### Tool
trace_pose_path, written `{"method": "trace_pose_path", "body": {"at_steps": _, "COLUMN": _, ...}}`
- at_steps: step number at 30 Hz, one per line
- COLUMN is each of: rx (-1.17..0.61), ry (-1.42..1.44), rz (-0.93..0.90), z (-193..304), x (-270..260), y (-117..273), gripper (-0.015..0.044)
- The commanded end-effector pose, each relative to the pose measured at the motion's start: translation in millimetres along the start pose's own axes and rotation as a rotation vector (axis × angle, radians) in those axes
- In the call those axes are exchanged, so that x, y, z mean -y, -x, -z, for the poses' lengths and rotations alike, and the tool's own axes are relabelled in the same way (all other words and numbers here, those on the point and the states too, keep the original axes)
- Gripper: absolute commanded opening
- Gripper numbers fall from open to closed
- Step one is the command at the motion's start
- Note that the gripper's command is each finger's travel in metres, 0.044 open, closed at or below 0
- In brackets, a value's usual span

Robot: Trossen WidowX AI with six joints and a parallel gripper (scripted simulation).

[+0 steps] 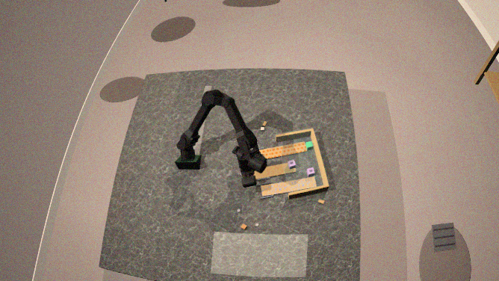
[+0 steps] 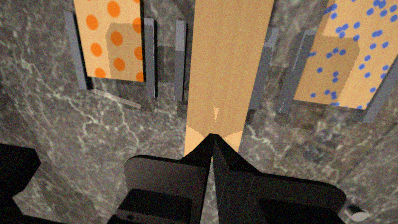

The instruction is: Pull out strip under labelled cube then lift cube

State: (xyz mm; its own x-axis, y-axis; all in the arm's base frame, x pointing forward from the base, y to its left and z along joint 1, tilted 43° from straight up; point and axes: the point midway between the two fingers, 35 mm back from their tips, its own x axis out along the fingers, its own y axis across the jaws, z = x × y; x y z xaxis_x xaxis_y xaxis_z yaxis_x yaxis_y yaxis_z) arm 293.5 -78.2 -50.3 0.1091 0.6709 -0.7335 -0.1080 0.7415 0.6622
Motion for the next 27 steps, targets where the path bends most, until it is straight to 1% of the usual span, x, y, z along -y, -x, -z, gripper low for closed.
{"method": "trace_pose_path", "body": {"at_steps": 1, "rx": -0.026, "ry": -0.008, "rz": -0.008, "z": 14.3, "x": -2.0, "y": -5.8, "gripper": 0.0}}
{"method": "trace_pose_path", "body": {"at_steps": 27, "rx": -0.027, "ry": -0.009, "rz": -0.008, "z": 52.7, "x": -1.8, "y": -5.0, "gripper": 0.0}}
